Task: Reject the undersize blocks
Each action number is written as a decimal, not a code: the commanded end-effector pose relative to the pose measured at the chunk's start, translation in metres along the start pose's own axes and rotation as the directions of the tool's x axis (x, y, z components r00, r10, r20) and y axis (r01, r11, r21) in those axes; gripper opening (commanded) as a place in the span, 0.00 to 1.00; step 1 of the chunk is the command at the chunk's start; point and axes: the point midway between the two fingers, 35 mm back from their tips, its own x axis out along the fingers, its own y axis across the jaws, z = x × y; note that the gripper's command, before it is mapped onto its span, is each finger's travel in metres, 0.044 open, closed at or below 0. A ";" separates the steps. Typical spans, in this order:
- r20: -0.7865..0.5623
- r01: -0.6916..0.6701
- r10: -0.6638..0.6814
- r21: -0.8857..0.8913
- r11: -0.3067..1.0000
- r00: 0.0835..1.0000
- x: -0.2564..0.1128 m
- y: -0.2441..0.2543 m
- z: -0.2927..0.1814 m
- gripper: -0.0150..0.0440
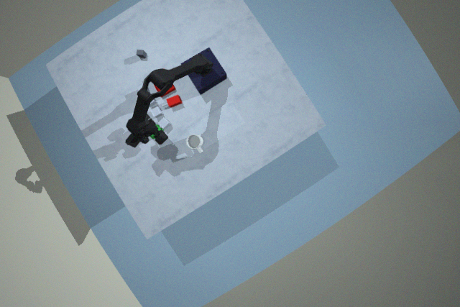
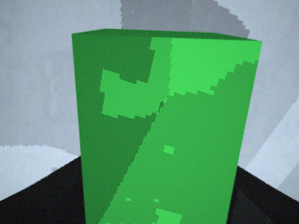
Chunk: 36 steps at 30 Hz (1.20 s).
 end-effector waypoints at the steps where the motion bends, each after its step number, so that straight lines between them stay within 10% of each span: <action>1: 0.004 -0.001 0.001 0.005 1.000 1.000 -0.002 0.000 -0.002 0.25; 36: 0.003 -0.001 0.001 0.005 1.000 1.000 -0.001 0.000 -0.011 0.25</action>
